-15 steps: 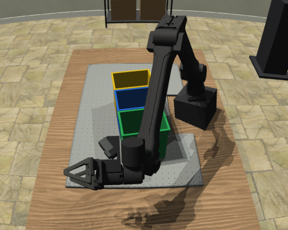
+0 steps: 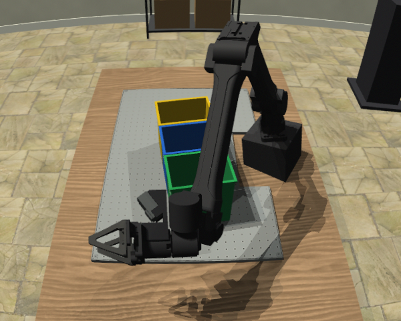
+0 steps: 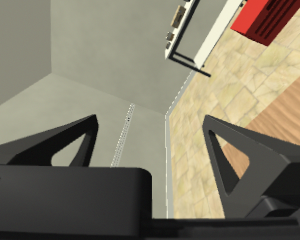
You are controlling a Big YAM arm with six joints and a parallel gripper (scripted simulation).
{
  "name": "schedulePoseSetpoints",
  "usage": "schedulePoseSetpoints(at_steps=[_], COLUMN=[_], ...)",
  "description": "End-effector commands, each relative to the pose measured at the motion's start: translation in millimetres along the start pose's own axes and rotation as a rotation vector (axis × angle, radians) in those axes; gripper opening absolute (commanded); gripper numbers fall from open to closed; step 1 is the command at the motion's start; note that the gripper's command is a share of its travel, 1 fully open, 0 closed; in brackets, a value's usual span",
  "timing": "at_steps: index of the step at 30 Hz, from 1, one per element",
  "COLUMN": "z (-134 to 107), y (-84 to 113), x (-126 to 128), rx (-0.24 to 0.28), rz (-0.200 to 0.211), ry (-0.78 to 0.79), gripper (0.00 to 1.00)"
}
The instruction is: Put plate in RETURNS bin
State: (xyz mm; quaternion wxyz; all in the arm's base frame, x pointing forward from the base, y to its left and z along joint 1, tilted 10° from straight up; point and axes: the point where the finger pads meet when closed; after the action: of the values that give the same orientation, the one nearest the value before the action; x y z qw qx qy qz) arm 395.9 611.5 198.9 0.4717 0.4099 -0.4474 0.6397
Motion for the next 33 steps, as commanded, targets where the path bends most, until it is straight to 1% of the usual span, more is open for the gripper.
schedulePoseSetpoints(at_steps=[1, 2, 3, 5, 7, 11, 13, 17, 19, 20, 22, 25, 29, 33], z=[1.0, 1.0, 14.7, 21.3, 28.2, 41.1, 43.6, 58.1, 58.1, 51.5, 67.8, 77.0, 92.6, 106.8], y=[-0.8, -0.8, -17.5, -26.0, -28.3, -43.4, -46.4, -60.1, -60.1, -60.9, -70.5, -79.6, -91.9, -104.4], x=[7.7, 7.7, 26.3, 28.2, 15.8, 15.5, 15.5, 11.1, 11.1, -13.4, 8.4, 5.8, 0.9, -3.4], rx=[-0.002, -0.002, -0.031, -0.044, -0.032, -0.032, -0.032, -0.045, -0.045, -0.030, -0.042, -0.043, -0.052, -0.048], rz=[0.007, 0.007, 0.009, -0.004, -0.016, -0.015, -0.015, -0.054, -0.054, -0.070, -0.052, -0.051, -0.097, -0.094], ry=[-0.012, -0.012, 0.008, 0.069, 0.108, 0.109, 0.104, 0.229, 0.229, 0.259, 0.229, 0.222, 0.346, 0.346], gripper=[1.00, 1.00, 1.00, 1.00, 1.00, 1.00, 1.00, 1.00, 1.00, 1.00, 1.00, 1.00, 1.00, 1.00])
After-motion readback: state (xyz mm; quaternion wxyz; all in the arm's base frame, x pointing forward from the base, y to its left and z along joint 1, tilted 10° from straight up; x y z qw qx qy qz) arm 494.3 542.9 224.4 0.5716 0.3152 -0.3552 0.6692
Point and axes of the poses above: the point where the finger pads meet when closed, its own y axis back along the fingers, its own x axis across the jaws, z = x × y, and after that the axes turned 13 degrees about -y, right-handed
